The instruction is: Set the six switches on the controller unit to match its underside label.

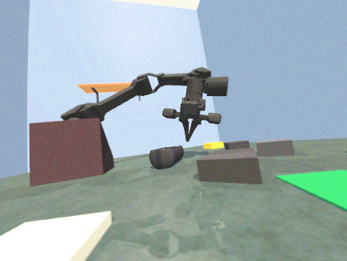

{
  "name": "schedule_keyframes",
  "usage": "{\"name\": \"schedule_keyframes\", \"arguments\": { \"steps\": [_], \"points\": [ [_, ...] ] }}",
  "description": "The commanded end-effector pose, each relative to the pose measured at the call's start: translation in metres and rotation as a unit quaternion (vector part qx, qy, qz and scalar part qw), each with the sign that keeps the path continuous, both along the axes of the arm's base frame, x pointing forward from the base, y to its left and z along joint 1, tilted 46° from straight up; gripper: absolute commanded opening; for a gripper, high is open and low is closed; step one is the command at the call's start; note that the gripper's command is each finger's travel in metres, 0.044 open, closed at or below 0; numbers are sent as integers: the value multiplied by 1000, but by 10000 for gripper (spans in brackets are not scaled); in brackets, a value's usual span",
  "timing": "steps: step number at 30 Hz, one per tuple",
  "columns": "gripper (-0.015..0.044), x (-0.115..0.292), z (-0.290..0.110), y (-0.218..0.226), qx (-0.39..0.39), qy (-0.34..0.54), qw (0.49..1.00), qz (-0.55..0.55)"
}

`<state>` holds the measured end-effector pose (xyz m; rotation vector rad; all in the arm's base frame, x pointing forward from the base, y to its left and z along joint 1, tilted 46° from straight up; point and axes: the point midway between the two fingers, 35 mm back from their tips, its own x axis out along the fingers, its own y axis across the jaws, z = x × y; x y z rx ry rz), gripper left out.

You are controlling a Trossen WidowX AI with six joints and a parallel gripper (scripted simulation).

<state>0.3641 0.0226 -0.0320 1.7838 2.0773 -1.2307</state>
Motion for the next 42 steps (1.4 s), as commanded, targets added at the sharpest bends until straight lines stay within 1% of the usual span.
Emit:
{"name": "schedule_keyframes", "arguments": {
  "steps": [1,14,16,19,25,31,42],
  "points": [
    [0,-1,2,-3,-6,22,1000,-10],
    [0,-2,1,-1,-4,21,1000,-9],
    [53,-5,-1,-6,-3,17,1000,-15],
    [131,-20,-7,-27,2,-3,999,-40],
    [289,-61,-19,-62,7,-47,994,-94],
    [440,-103,-26,-79,5,-86,986,-141],
    [440,-104,-32,-75,5,-87,986,-142]
  ]
}}
